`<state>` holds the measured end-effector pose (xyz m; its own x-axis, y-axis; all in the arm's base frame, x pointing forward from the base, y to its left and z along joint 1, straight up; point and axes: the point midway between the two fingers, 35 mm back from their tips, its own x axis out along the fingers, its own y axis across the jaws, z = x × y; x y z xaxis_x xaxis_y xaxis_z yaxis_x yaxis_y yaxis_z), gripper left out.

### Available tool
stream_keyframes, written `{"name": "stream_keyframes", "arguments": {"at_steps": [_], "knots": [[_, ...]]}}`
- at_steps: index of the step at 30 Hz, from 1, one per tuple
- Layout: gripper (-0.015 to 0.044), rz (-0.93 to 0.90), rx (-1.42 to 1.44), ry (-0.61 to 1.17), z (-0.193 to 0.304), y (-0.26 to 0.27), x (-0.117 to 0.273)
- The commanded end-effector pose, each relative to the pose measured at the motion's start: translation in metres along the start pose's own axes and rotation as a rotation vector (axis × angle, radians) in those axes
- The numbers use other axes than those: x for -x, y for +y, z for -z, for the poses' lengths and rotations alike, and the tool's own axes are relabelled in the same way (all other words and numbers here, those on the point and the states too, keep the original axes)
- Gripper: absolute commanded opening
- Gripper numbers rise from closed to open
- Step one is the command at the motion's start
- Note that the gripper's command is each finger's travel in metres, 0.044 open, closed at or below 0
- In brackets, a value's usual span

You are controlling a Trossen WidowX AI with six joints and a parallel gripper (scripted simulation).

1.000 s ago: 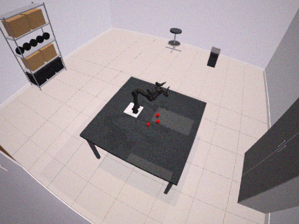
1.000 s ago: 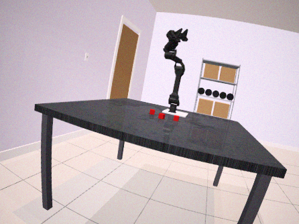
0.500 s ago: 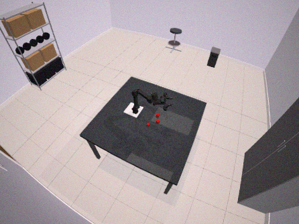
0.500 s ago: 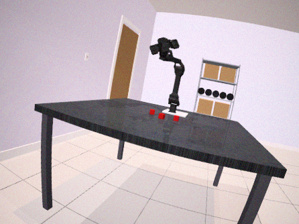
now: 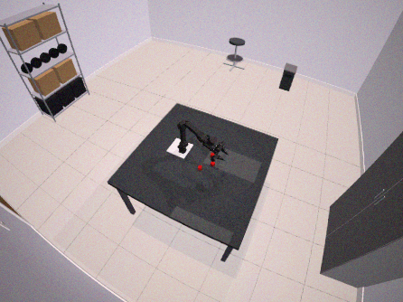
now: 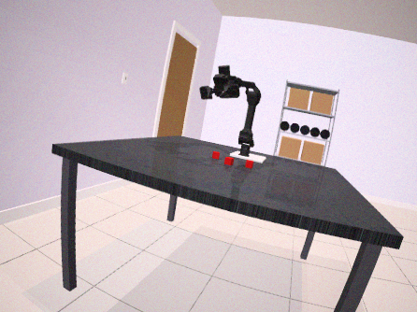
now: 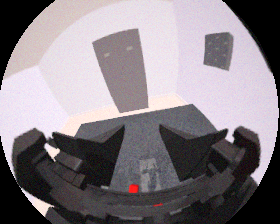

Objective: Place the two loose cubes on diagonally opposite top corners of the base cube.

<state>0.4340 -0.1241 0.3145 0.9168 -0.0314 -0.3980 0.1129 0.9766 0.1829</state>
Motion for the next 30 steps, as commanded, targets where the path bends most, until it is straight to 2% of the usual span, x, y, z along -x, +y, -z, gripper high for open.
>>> {"name": "stream_keyframes", "arguments": {"at_steps": [1, 8, 16, 30], "knots": [[0.0265, 0.093, 0.143, 0.318, 0.076, -0.027, 0.007], [0.0265, 0.087, 0.314, 0.699, 0.152, -0.045, 0.043], [0.0265, -0.072, 0.492, 1.128, 0.217, -0.049, 0.109], [0.0265, -0.084, 0.5, 1.148, 0.221, -0.05, 0.112]]}}
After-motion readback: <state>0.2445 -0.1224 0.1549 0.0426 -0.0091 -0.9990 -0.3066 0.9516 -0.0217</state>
